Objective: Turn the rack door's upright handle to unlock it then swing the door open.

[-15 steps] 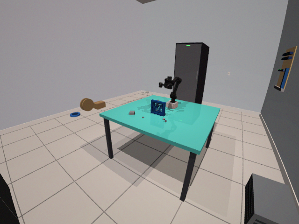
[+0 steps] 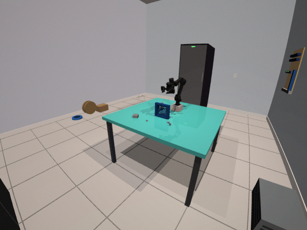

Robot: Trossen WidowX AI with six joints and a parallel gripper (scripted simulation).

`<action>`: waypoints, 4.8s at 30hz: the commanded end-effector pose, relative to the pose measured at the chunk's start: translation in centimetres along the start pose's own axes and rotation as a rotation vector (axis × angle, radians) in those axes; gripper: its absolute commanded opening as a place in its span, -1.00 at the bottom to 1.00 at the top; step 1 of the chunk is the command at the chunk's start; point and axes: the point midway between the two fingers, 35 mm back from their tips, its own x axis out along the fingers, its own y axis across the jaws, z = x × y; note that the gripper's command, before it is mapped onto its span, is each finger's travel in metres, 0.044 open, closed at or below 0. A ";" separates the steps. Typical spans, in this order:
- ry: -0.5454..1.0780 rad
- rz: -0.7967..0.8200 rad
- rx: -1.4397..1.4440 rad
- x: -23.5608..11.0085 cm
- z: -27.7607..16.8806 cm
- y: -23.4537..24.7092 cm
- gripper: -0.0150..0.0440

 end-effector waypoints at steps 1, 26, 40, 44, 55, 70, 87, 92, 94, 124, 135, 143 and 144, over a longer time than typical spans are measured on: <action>0.128 -0.007 -0.018 1.1 -1.4 -0.7 0.47; 0.841 0.004 -0.029 2.1 -8.8 -4.5 0.47; 1.208 0.068 0.022 -0.2 -11.2 -5.9 0.47; 1.213 0.069 0.022 -0.3 -11.2 -5.9 0.47; 1.213 0.069 0.022 0.3 -12.5 -5.9 0.47; 1.213 0.070 0.021 1.2 -14.7 -5.7 0.47; 1.213 0.069 0.022 2.1 -17.4 -5.5 0.47; 1.213 0.069 0.023 2.1 -17.8 -5.5 0.38; 1.213 0.069 0.023 2.1 -17.8 -5.5 0.20; 1.209 -0.185 0.387 2.1 -17.8 -5.5 -0.45; 1.149 -0.517 0.858 2.1 -17.8 -5.5 -0.45; 1.062 -0.758 1.196 2.1 -17.8 -5.5 -0.45; 1.049 -0.788 1.237 2.1 -17.8 -5.5 -0.45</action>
